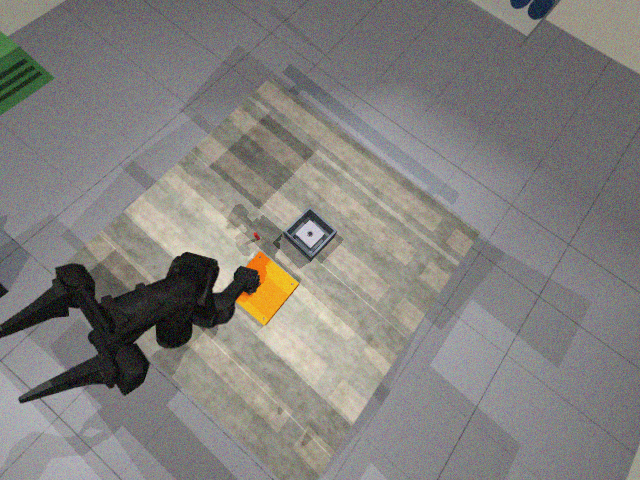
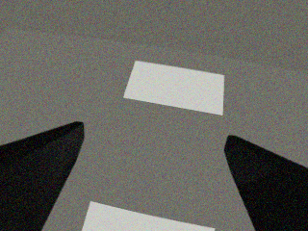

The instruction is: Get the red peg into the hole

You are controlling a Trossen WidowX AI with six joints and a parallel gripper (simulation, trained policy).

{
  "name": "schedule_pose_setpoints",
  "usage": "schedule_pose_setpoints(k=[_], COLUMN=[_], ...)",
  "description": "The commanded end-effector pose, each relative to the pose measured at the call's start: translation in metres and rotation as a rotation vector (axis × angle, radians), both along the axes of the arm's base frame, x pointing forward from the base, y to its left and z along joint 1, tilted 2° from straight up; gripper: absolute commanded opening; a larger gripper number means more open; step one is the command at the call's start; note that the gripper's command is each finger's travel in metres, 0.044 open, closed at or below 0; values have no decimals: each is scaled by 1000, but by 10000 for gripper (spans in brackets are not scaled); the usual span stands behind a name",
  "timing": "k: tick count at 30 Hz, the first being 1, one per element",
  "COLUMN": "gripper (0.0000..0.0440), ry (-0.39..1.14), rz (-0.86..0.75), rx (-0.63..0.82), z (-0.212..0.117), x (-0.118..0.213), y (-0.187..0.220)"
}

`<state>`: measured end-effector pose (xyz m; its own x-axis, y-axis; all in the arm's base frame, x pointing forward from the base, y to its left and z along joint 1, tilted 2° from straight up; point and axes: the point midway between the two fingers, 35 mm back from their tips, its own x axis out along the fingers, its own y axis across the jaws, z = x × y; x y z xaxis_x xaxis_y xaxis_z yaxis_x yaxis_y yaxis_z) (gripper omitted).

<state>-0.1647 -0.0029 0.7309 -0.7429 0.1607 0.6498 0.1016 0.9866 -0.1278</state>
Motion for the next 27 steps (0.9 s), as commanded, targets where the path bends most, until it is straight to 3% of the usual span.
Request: schedule_pose_setpoints(k=[1,2,15,27], gripper=[424,440,440,440], ry=[12,29,434,834], rz=[3,8,138,235], rx=[10,16,-71,-130], z=[1,2,25,12], x=[4,9,125,244], y=[0,1,35,70])
